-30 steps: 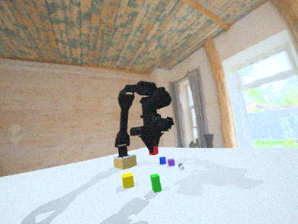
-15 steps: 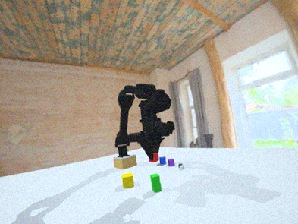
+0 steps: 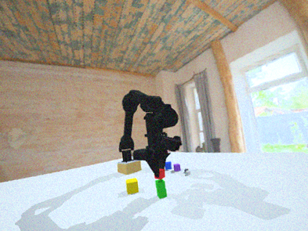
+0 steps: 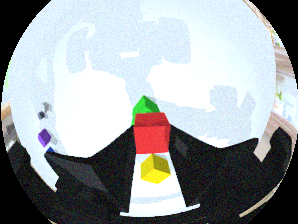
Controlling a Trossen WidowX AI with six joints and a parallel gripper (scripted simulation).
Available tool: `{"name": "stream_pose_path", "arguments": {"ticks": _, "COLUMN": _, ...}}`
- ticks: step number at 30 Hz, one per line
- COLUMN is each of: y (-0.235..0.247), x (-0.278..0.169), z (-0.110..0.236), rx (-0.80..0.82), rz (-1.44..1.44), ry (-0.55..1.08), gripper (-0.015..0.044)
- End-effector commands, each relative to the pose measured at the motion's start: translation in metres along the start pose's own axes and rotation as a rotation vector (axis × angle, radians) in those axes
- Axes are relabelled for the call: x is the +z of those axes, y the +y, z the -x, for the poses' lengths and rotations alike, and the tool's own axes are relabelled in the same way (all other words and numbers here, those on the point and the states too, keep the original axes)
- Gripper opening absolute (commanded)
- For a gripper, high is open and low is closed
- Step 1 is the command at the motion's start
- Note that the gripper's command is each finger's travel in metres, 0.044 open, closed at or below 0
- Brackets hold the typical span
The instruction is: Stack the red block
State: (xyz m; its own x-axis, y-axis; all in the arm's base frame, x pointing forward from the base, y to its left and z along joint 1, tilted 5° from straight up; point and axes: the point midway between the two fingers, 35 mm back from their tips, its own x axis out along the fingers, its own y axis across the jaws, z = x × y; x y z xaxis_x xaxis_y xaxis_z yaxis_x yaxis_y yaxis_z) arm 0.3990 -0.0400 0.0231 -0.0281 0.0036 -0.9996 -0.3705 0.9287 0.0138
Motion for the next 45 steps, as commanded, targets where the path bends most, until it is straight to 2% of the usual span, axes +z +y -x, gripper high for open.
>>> {"name": "stream_pose_path", "arguments": {"ticks": 1, "y": 0.001, "x": -0.003, "z": -0.011, "rx": 0.003, "rz": 0.005, "ry": 0.016, "gripper": 0.0000}}
{"name": "stream_pose_path", "arguments": {"ticks": 37, "y": 0.001, "x": -0.003, "z": -0.013, "rx": 0.003, "rz": 0.005, "ry": 0.016, "gripper": 0.0000}}
{"name": "stream_pose_path", "arguments": {"ticks": 43, "y": 0.001, "x": -0.002, "z": 0.004, "rx": 0.003, "rz": 0.005, "ry": 0.016, "gripper": 0.0000}}
{"name": "stream_pose_path", "arguments": {"ticks": 45, "y": 0.003, "x": -0.005, "z": -0.010, "rx": 0.014, "rz": 0.000, "ry": 0.027, "gripper": 0.0053}}
